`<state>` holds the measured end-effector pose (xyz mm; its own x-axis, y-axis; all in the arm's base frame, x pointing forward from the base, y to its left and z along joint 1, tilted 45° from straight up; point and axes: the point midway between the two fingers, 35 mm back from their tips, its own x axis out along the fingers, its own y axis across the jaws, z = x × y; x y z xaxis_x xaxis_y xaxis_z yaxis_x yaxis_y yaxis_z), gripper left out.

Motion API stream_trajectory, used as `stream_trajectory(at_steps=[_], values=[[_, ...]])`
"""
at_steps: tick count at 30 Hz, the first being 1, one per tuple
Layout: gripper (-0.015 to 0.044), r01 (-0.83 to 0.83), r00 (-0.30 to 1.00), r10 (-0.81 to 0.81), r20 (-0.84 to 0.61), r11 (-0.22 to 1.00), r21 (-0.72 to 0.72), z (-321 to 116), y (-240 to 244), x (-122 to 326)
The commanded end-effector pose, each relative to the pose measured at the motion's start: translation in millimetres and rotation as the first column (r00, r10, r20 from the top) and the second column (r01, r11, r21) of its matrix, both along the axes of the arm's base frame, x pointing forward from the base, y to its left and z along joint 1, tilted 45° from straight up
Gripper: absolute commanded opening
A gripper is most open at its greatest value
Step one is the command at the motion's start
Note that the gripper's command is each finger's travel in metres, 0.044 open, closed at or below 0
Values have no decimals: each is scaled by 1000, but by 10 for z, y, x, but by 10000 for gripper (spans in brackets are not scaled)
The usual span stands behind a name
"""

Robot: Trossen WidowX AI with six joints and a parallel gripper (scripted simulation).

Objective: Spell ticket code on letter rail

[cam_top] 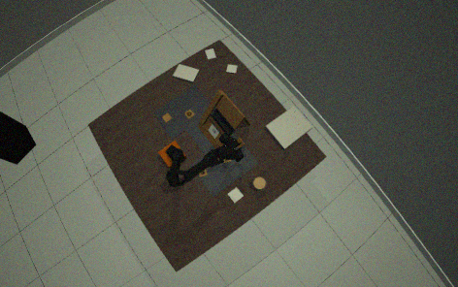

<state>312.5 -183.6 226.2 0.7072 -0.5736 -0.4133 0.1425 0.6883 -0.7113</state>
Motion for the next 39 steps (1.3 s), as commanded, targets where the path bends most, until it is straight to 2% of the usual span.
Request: stream_trajectory(at_steps=[1, 39], values=[[0, 5, 1000, -5, 1, 1000, 2, -26, 9, -6], [0, 5, 1000, -5, 1, 1000, 4, -167, 135, 27]])
